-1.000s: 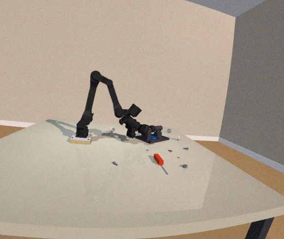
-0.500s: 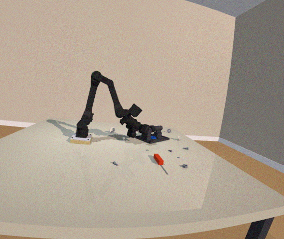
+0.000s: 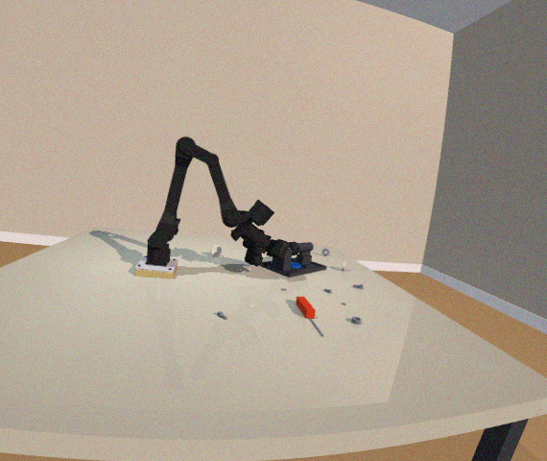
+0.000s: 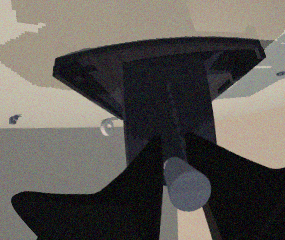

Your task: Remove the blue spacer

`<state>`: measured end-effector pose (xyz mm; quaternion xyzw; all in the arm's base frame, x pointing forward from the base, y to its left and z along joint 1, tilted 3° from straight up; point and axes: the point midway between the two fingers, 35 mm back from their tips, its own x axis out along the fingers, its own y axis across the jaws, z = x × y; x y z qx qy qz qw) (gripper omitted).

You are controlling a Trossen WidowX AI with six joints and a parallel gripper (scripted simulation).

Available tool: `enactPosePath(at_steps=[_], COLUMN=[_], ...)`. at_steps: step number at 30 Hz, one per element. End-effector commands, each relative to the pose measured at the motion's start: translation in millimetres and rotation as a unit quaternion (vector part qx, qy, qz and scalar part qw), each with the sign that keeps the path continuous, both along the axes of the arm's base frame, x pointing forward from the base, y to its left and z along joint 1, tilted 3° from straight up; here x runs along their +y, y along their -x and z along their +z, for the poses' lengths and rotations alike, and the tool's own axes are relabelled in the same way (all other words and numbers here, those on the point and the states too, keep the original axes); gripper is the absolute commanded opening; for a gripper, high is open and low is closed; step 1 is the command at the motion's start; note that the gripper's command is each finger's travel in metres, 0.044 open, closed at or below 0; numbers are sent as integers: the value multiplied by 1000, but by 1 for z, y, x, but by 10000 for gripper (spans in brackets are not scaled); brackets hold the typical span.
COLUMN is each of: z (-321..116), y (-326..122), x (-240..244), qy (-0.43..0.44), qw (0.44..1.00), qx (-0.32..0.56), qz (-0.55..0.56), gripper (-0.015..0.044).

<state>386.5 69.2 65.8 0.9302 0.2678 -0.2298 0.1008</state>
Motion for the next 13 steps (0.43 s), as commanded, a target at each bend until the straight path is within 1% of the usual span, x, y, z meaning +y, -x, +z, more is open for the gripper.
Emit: enactPosePath(at_steps=[1, 13], z=[0, 3], y=[0, 3], x=[0, -2], qy=[0, 0], qw=[1000, 1000], qx=[0, 0], qz=[0, 0], gripper=[53, 368])
